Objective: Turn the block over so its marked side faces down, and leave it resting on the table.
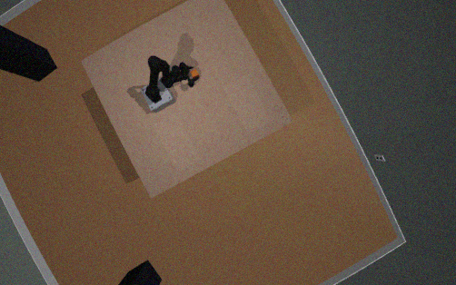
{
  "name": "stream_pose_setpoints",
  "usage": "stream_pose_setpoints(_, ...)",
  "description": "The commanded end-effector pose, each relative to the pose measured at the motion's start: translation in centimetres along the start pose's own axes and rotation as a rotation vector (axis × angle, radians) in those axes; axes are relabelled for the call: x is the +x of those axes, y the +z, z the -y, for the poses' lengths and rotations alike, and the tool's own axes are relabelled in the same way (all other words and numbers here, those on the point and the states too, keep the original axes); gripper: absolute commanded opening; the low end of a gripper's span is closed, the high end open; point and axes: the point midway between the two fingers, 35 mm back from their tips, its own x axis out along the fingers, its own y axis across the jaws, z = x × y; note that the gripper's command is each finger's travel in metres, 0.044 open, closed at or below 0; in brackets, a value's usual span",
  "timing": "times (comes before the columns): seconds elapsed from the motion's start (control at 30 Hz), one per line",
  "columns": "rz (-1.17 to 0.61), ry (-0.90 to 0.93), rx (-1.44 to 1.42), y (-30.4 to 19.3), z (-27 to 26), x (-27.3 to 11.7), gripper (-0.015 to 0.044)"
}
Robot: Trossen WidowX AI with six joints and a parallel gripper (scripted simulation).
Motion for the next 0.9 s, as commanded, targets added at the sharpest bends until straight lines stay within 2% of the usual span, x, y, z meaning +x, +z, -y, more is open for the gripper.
stream_pose_setpoints(0.0,-0.002,-0.003,-0.006,-0.1,0.1,0.0,0.044)
stream_pose_setpoints(0.67,-0.007,-0.003,-0.006,-0.1,0.0,0.0,0.044)
stream_pose_setpoints(0.87,-0.177,0.0,-0.011,1.0,-0.4,1.0,0.044)
